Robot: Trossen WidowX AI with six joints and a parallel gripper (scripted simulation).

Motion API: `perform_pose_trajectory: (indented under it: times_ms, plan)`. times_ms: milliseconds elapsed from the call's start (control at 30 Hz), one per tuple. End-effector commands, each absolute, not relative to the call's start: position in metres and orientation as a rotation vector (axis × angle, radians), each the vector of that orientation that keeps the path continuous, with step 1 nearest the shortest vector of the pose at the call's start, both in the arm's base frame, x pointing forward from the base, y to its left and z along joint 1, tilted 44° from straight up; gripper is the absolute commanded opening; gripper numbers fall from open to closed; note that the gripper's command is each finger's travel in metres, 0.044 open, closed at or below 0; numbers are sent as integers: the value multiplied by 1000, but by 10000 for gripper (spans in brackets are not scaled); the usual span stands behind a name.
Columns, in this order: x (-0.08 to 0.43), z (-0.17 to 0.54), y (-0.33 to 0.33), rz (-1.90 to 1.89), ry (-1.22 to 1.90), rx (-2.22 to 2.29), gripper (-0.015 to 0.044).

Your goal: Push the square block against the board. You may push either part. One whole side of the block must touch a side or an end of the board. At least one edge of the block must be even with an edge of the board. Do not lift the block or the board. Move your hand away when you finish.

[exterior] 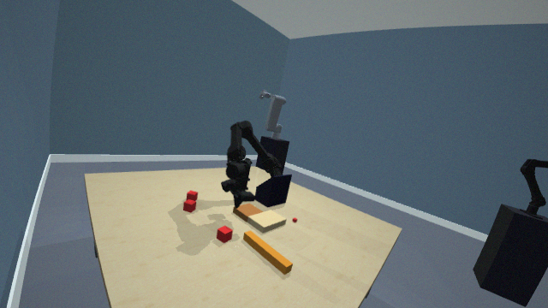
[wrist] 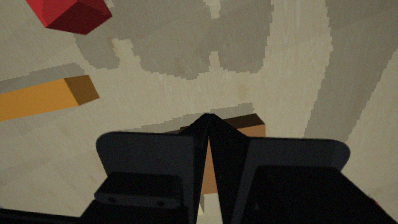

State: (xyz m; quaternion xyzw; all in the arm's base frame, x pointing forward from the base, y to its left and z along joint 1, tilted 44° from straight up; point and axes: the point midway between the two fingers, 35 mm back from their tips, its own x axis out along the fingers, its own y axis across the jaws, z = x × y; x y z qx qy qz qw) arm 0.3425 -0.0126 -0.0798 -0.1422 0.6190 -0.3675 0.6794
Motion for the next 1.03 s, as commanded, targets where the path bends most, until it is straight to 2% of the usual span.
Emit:
perform_pose_trajectory:
  times_ms: [0,1000]
  plan:
    - [337,-110,-39,-817,1424,-353,0]
    - [325,-119,-41,-814,1425,-357,0]
